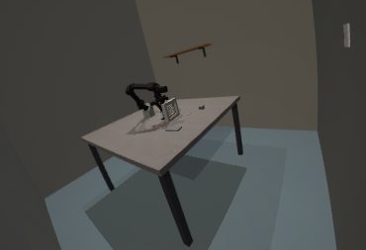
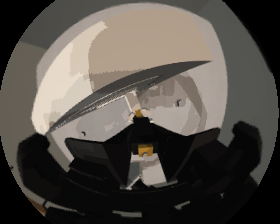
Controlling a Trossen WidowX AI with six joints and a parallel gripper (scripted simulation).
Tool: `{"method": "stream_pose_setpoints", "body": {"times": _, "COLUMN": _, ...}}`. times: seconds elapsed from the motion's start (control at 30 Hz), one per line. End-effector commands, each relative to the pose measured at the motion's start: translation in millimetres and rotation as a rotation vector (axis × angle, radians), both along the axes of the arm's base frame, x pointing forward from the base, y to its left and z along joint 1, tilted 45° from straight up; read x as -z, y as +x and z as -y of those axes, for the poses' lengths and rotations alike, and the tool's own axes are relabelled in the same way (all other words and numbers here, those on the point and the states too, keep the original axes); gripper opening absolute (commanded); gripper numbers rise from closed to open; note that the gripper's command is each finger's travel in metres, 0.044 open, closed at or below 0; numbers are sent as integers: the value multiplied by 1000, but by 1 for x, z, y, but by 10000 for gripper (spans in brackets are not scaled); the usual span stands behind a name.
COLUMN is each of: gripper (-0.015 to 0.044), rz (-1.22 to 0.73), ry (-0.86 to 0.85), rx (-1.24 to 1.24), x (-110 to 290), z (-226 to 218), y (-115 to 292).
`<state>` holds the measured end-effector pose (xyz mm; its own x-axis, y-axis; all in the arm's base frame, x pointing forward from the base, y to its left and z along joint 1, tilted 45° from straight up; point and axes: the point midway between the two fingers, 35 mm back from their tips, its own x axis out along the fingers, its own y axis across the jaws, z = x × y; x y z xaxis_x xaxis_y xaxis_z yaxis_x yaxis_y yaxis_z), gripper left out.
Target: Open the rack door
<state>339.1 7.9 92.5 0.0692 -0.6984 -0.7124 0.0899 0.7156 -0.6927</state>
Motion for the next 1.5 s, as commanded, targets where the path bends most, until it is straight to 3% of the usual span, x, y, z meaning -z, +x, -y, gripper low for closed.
{"method": "stream_pose_setpoints", "body": {"times": 0.0, "gripper": 19, "rz": 114, "ry": 9, "rx": 115, "x": 0, "z": 0, "y": 0}}
{"method": "stream_pose_setpoints", "body": {"times": 0.97, "gripper": 19, "rz": 1107, "ry": 108, "rx": 1126, "x": 0, "z": 0, "y": 0}}
{"method": "stream_pose_setpoints", "body": {"times": 1.3, "gripper": 19, "rz": 1130, "ry": 110, "rx": 1149, "x": 0, "z": 0, "y": 0}}
{"method": "stream_pose_setpoints", "body": {"times": 1.47, "gripper": 150, "rz": 1130, "ry": 110, "rx": 1149, "x": 0, "z": 0, "y": 0}}
